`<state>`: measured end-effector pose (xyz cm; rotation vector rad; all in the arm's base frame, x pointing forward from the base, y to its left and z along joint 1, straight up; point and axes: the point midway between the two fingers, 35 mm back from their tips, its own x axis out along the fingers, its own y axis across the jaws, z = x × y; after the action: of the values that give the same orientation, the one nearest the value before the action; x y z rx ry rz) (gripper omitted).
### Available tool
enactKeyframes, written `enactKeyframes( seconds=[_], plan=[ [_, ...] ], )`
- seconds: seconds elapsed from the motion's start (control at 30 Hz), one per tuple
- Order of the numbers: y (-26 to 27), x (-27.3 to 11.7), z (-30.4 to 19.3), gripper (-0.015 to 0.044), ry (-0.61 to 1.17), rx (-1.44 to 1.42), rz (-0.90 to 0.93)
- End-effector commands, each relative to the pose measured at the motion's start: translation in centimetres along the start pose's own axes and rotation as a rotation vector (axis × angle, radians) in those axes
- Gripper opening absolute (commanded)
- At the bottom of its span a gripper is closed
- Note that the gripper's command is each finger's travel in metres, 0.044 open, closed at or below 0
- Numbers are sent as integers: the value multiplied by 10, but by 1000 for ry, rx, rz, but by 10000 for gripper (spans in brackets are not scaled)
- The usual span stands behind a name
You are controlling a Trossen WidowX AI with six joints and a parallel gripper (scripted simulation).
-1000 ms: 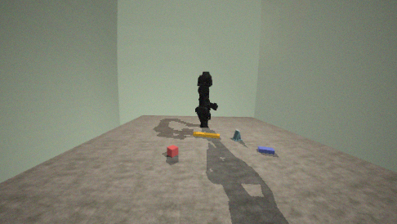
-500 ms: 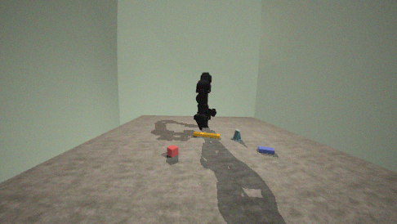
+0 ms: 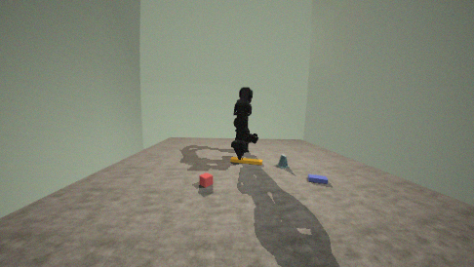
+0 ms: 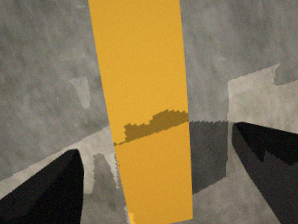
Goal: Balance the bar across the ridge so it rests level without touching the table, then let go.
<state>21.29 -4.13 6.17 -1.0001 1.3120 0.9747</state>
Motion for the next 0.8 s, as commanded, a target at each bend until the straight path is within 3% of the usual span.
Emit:
enactKeyframes(
  seconds=[0.0,0.7,0.77],
  plan=[
    [1,8,-1,315,6,-3,6],
    [2,17,-1,315,6,-3,6],
    [2,17,0,262,1,0,6]
  ],
)
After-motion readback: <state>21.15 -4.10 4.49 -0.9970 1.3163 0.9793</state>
